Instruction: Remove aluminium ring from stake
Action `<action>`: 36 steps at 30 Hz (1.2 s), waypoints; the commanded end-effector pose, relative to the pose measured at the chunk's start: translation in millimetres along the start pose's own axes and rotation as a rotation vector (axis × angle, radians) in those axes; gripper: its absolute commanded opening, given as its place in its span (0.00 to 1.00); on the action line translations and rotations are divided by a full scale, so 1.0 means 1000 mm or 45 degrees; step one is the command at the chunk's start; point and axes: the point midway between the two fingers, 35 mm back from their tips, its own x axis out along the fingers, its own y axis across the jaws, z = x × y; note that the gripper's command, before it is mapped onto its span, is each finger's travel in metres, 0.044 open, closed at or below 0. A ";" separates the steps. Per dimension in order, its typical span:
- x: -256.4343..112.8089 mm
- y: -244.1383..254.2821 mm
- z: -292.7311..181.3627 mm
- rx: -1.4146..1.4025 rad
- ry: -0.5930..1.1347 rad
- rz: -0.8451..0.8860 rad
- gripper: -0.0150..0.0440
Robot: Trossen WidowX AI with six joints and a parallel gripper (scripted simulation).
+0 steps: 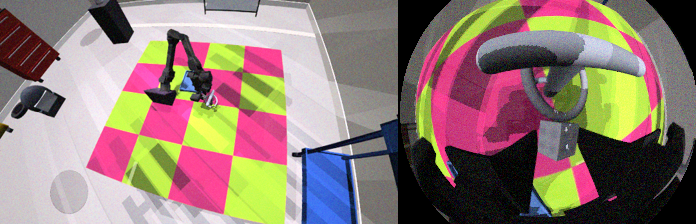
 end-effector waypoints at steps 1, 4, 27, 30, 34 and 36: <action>-0.002 0.001 0.002 -0.009 0.037 -0.015 0.25; -0.004 0.002 0.003 -0.011 0.066 -0.021 0.25; -0.019 0.017 0.006 -0.039 0.164 -0.111 0.25; -0.020 0.019 0.006 -0.042 0.163 -0.123 0.25; -0.020 0.019 0.006 -0.042 0.163 -0.123 0.25; -0.020 0.019 0.006 -0.043 0.163 -0.128 0.25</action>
